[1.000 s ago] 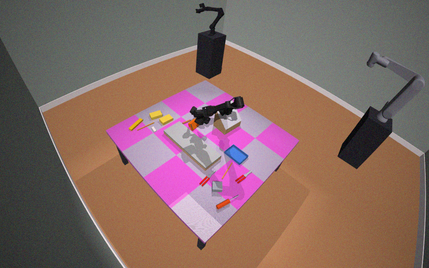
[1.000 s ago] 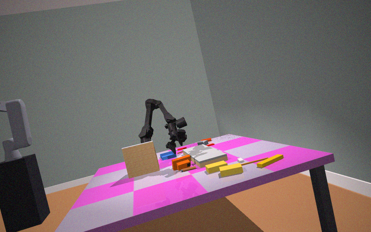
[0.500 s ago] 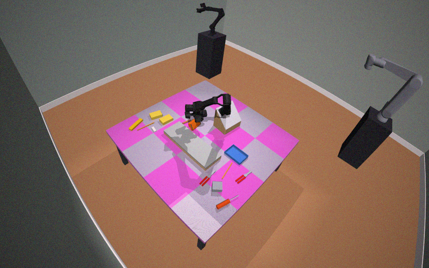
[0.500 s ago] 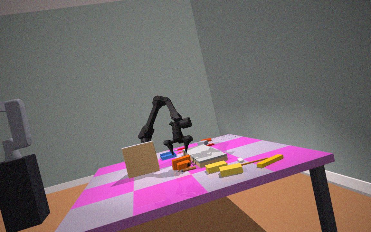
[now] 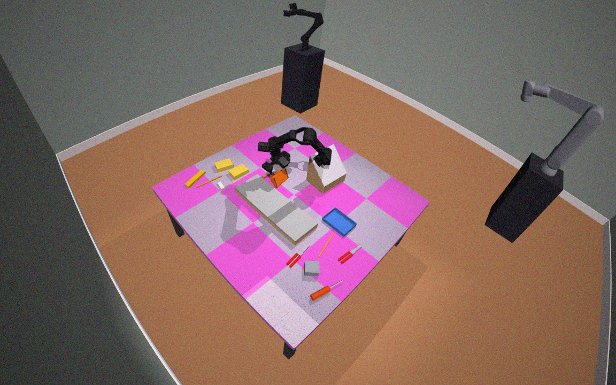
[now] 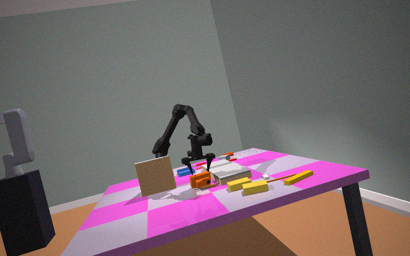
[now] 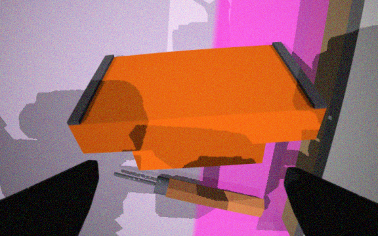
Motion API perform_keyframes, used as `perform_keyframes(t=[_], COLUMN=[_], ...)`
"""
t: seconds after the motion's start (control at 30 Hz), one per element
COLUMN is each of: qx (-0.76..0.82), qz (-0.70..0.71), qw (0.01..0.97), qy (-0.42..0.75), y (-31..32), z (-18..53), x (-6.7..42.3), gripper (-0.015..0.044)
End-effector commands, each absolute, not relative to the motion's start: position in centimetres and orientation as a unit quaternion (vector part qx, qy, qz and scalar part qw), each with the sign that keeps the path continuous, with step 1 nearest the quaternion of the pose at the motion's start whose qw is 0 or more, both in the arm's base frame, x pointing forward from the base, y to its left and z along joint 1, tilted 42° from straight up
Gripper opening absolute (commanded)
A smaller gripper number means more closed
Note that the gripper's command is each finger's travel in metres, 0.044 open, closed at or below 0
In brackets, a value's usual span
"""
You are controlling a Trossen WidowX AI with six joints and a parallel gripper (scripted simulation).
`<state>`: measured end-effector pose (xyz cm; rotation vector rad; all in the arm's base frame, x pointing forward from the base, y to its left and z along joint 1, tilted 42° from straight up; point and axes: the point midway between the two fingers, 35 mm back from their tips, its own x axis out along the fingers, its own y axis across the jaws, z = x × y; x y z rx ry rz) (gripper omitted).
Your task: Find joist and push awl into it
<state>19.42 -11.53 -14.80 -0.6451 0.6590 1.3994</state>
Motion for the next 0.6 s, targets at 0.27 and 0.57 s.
perform_keyframes(t=[0.27,0.57], qx=[-0.319,-0.319], qz=[0.629,0.629], qw=[0.678,0.678], qy=[0.209,0.209], y=[-12.07,-11.65], z=[-15.59,-16.0], x=[19.58,19.6], gripper=[0.044,0.044])
